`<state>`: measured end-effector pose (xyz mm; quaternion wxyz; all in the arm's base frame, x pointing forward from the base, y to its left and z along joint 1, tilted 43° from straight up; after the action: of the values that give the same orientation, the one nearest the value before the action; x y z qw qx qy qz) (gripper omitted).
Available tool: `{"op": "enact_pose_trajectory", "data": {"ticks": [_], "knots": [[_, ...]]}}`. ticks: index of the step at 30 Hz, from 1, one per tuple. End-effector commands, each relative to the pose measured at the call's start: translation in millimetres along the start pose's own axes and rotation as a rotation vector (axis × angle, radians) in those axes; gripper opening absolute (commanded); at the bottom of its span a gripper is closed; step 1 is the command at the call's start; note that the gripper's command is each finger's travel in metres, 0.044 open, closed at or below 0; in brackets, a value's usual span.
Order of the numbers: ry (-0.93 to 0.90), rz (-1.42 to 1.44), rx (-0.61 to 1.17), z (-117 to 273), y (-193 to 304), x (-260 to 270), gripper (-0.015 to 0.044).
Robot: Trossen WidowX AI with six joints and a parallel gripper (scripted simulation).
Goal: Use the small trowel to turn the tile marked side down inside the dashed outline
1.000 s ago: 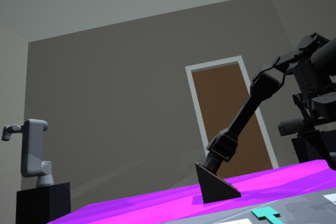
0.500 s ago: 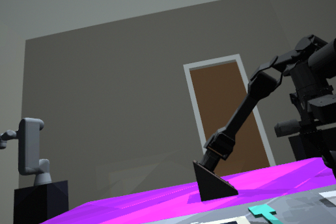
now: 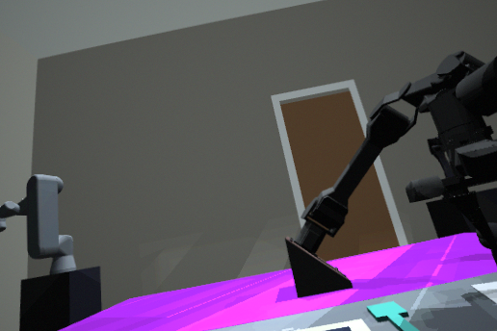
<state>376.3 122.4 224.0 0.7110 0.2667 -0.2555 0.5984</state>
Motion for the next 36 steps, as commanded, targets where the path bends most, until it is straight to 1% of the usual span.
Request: {"op": "enact_pose_trajectory", "data": {"ticks": [1,36], "knots": [[-0.003,0.023,0.001,-1.0,0.2,1.3,0.0130],[-0.003,1.068,-0.001,-1.1,0.2,1.3,0.0130]]}}
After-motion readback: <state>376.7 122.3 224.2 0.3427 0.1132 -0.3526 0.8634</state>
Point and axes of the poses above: the point midway between the two fingers, 35 mm back from their tips, its own z axis back along the fingers, its own x axis across the jaws, y = z × x, the point moved 5 cm from there along z, back along the fingers, and after that the axes turned 5 degrees about z, right-handed, at the moved point
